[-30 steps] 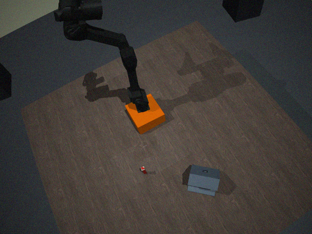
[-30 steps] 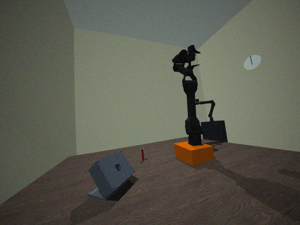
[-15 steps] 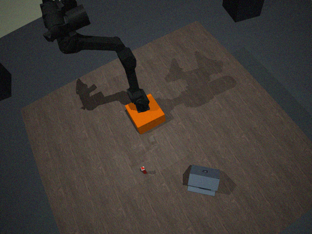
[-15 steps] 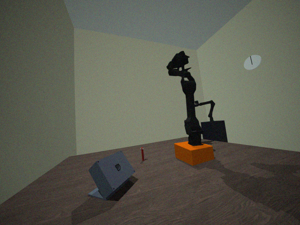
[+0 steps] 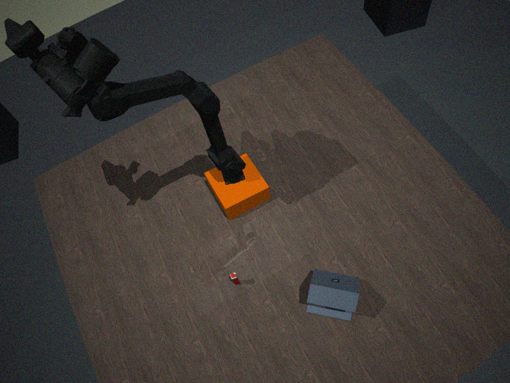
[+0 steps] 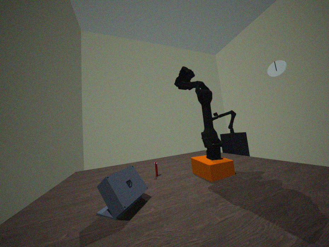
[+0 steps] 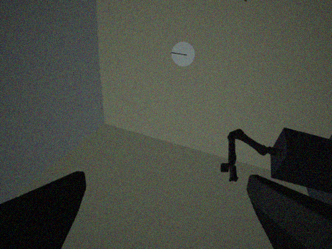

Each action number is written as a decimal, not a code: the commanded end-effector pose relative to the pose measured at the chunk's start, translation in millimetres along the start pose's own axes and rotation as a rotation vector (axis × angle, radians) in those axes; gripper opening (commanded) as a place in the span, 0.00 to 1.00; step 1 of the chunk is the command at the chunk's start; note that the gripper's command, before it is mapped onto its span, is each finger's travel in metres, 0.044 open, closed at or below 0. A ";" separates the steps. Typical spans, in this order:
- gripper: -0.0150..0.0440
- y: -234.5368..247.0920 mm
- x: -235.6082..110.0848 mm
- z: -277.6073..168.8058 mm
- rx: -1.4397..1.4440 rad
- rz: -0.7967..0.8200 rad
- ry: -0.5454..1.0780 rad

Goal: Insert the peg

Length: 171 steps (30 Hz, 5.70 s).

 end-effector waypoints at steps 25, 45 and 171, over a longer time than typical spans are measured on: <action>1.00 -16.4 -150.5 -167.3 -0.307 0.332 0.737; 1.00 -98.1 -334.6 -227.3 -0.574 0.445 1.456; 0.25 -309.1 -542.1 -77.2 -1.497 -0.111 2.347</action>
Point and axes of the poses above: the point midway between the two fingers, 35 mm back from their tips, its own x axis out along the fingers, its own y axis across the jaws, z = x × y, the point moved 5 cm from there along -x, back along the fingers, and after that the axes turned 8 degrees about -x, right-handed, at the moved point
